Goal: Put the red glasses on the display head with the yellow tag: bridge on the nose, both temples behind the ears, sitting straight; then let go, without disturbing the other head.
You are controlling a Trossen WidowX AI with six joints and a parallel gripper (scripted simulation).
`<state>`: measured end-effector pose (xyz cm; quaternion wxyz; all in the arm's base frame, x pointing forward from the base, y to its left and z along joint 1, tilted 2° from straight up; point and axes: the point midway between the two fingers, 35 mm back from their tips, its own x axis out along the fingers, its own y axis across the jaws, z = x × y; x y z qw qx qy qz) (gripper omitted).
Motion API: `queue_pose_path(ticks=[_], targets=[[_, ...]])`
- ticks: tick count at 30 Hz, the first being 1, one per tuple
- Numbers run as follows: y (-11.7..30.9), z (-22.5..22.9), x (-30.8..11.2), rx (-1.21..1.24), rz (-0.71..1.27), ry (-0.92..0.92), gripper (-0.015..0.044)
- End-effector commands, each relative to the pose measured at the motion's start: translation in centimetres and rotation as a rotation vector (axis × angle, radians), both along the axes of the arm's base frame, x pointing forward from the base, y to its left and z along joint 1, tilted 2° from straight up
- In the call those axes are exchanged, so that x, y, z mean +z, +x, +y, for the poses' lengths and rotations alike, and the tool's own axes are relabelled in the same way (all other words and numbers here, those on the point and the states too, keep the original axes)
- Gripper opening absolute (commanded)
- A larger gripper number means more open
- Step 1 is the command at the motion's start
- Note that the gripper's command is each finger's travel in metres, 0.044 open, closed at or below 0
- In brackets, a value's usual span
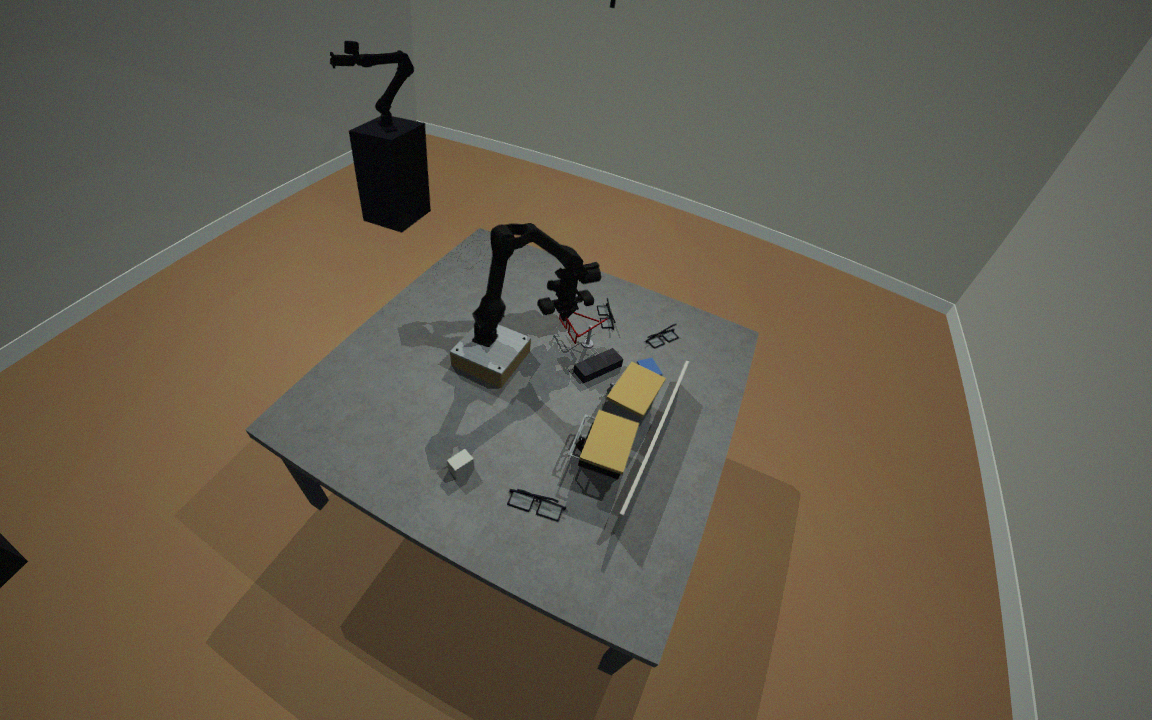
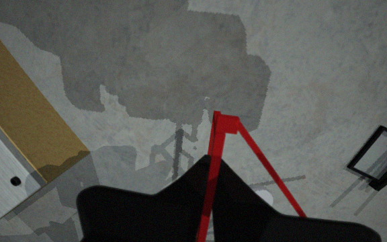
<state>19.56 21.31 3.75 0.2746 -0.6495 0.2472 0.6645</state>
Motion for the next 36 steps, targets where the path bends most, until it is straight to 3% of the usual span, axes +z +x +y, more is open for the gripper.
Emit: queue_pose_path(ticks=[1, 36], targets=[[-0.4, 0.1, -0.1, -0.003, 0.005, 0.002, 0.0000], [-2.2, 1.0, 0.0, -0.003, 0.006, 0.003, 0.0000]])
